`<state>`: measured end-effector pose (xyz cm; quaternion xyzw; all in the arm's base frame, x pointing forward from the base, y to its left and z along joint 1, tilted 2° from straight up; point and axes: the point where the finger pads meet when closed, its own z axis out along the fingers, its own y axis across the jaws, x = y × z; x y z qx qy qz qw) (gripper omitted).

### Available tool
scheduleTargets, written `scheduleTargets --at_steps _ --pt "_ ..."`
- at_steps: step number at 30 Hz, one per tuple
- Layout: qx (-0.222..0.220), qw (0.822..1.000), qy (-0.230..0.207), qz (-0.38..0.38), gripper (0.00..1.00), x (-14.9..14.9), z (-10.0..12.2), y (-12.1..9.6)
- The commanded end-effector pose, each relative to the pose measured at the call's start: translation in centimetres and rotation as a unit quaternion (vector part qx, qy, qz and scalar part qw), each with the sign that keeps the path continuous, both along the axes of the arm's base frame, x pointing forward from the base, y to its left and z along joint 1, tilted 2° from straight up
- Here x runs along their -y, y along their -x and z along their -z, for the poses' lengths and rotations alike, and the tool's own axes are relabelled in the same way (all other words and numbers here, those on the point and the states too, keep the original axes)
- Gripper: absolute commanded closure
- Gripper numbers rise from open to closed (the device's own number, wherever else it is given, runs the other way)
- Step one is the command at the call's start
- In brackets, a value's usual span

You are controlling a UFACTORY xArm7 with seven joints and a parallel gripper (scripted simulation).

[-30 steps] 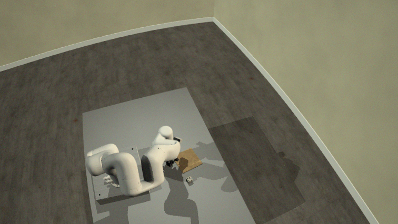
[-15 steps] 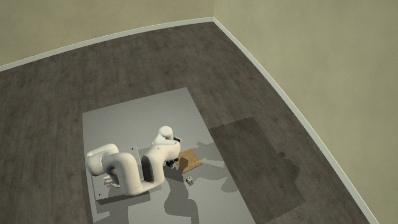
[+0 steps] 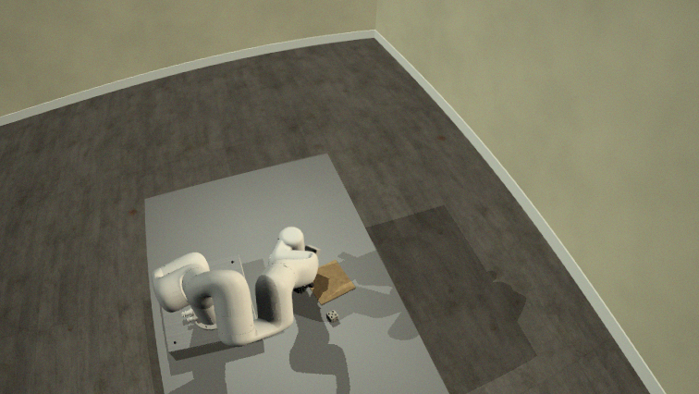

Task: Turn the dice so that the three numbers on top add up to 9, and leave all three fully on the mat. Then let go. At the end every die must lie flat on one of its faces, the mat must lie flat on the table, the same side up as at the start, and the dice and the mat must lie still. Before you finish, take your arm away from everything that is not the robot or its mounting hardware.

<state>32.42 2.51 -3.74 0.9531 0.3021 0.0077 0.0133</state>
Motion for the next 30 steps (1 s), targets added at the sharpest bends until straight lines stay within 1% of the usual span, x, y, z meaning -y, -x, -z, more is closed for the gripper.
scheduleTargets --at_steps 1,8,30 --pt "0.002 1.0 0.0 0.0 0.53 -0.03 0.3 -0.16" --pt "0.002 1.0 0.0 0.0 0.53 -0.02 0.86 -0.17" --pt "0.002 1.0 0.0 0.0 0.53 -0.02 0.87 -0.17"
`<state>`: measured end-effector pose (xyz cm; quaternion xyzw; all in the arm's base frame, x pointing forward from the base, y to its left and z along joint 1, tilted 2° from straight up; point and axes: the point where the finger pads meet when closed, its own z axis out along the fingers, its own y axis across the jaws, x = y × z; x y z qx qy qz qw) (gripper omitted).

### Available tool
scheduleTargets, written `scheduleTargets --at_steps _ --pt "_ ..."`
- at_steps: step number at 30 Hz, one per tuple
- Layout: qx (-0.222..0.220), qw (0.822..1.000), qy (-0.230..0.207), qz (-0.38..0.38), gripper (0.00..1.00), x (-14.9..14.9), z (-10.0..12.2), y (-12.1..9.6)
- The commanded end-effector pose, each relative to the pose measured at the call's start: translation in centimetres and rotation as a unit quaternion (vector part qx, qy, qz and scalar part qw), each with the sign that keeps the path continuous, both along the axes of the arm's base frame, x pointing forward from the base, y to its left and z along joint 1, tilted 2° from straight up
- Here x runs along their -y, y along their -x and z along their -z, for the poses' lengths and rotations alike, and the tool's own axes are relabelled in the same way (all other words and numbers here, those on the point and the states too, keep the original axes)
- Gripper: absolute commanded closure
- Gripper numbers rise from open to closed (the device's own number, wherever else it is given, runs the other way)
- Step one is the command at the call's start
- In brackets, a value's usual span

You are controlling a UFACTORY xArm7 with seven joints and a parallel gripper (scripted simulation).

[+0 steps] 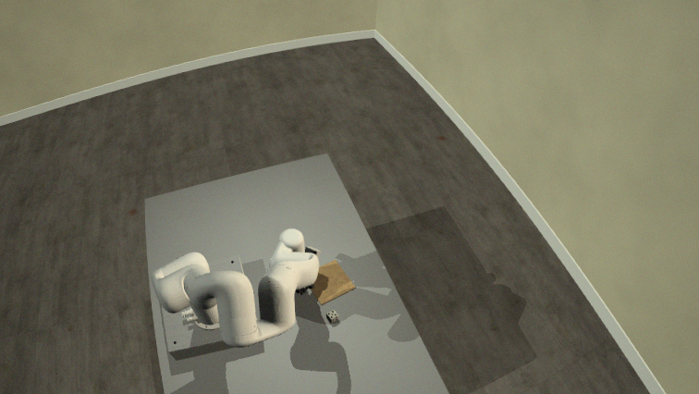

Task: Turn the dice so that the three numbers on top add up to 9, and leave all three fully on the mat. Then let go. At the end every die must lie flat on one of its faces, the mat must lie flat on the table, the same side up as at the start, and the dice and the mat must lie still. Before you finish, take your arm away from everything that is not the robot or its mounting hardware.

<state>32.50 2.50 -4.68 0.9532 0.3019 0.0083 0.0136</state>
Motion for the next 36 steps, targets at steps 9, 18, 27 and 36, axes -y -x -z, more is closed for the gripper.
scheduleTargets --at_steps 9,18,27,36 --pt "0.001 1.0 0.0 0.0 0.53 -0.02 -0.07 -0.09" --pt "0.001 1.0 0.0 0.0 0.73 -0.02 -0.07 -0.09" --pt "0.001 1.0 0.0 0.0 0.73 -0.02 -0.07 -0.09" --pt "0.001 1.0 0.0 0.0 0.73 -0.02 -0.07 -0.09"
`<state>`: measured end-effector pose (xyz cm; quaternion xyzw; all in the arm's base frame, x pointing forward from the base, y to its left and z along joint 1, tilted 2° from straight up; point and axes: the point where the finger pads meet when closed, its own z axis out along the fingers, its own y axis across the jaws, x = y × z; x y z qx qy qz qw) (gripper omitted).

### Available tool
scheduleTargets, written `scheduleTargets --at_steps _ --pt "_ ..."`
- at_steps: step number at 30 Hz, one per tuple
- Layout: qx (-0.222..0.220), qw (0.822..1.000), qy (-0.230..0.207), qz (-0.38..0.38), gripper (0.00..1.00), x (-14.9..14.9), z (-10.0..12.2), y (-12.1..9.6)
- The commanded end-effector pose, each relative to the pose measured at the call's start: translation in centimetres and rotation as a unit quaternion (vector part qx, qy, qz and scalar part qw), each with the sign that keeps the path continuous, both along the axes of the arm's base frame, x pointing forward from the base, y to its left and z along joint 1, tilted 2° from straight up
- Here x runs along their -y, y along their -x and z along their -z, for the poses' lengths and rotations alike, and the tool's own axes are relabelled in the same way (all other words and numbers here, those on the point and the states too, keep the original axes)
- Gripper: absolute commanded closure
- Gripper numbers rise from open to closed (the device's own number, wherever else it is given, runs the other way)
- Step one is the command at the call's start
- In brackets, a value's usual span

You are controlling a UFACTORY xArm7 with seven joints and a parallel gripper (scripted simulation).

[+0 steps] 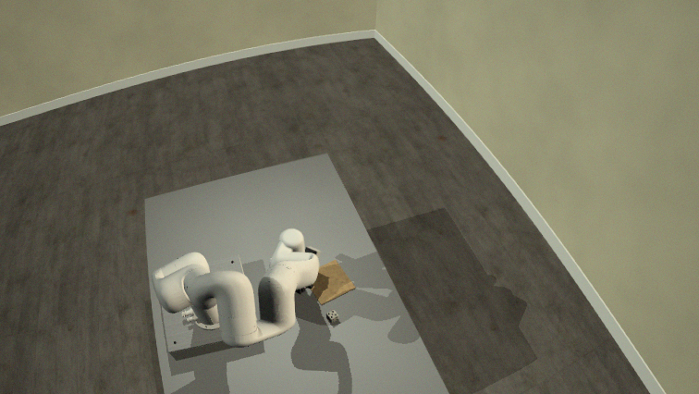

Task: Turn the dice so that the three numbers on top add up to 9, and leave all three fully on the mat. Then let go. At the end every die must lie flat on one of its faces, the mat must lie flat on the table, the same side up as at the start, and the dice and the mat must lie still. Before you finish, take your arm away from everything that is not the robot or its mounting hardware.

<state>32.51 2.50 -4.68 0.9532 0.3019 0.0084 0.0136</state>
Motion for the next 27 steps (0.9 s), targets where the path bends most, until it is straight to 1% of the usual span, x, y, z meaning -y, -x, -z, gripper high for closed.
scheduleTargets --at_steps 1,13,17,19,22,27 --pt "0.001 1.0 0.0 0.0 0.73 0.0 -0.1 -0.1" --pt "0.001 1.0 0.0 0.0 0.73 0.0 -0.1 -0.1" --pt "0.001 1.0 0.0 0.0 0.73 0.0 -0.8 -0.1" --pt "0.001 1.0 0.0 0.0 0.73 0.0 -0.8 -0.1" --pt "0.001 1.0 0.0 0.0 0.73 -0.1 -2.3 0.0" --pt "0.001 1.0 0.0 0.0 0.73 -0.1 -5.9 0.1"
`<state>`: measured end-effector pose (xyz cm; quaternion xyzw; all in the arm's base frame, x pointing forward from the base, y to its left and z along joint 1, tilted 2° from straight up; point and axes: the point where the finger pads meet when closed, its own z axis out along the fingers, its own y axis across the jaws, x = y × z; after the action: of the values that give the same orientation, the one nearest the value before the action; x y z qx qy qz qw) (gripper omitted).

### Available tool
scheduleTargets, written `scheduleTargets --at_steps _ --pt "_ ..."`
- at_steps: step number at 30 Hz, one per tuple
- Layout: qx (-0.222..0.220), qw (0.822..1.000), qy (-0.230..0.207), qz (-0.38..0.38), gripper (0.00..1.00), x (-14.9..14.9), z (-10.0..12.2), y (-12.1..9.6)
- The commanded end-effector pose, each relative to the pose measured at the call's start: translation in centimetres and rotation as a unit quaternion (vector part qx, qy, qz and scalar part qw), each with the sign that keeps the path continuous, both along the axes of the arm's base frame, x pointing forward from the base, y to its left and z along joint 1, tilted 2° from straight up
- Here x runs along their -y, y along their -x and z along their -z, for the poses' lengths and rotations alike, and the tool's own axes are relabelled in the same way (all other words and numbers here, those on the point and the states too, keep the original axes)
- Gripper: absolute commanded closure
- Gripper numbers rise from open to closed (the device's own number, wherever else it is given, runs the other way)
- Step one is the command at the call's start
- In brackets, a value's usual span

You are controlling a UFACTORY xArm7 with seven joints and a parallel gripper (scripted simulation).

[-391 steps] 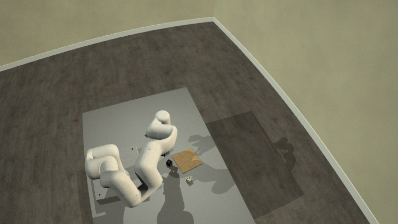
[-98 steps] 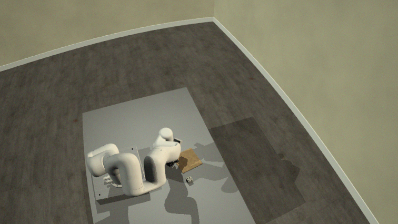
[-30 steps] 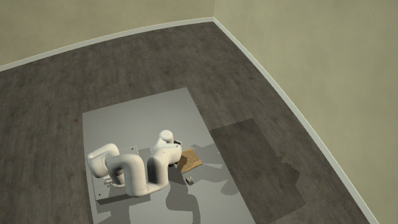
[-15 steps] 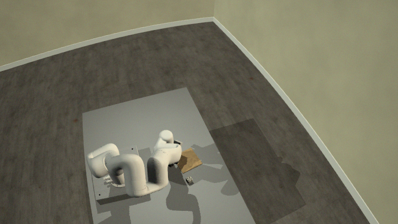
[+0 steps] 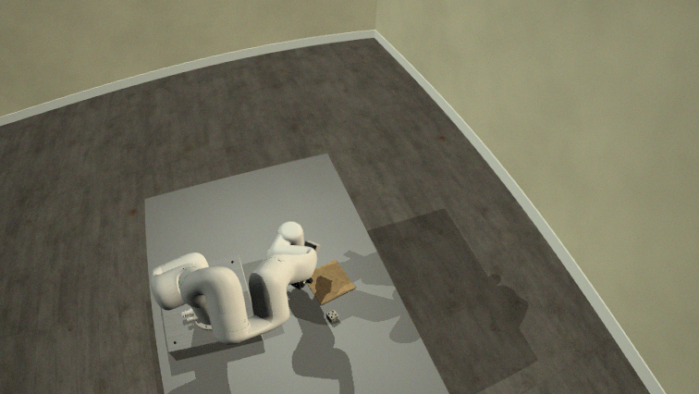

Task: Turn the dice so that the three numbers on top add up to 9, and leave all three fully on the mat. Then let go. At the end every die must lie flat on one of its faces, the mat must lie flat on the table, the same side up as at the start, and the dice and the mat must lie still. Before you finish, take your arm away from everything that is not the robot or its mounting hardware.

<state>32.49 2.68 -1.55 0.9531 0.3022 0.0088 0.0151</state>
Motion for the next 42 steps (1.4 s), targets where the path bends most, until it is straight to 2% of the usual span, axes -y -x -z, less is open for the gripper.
scheduleTargets --at_steps 1,7,20,24,27,28,32,33,36,42 --pt "0.0 1.0 -0.001 0.0 0.73 0.0 -3.5 0.1" --pt "0.0 1.0 -0.001 0.0 0.73 0.0 -6.6 0.2" --pt "0.0 1.0 -0.001 0.002 0.73 0.0 -6.9 0.1" --pt "0.001 0.995 -0.005 0.1 0.73 0.5 -7.1 -2.0" --pt "0.001 0.993 -0.005 0.122 0.73 0.7 -7.2 -2.5" --pt "0.002 0.986 -0.006 0.166 0.73 0.9 -7.3 -3.5" --pt "0.004 0.976 -0.007 0.217 0.73 1.3 -7.4 -4.7" --pt "0.005 0.967 -0.008 0.253 0.73 1.5 -7.5 -5.5" --pt "0.007 0.957 -0.009 0.289 0.73 1.7 -7.6 -6.4" --pt "0.007 0.957 -0.009 0.291 0.73 1.8 -7.6 -6.4"
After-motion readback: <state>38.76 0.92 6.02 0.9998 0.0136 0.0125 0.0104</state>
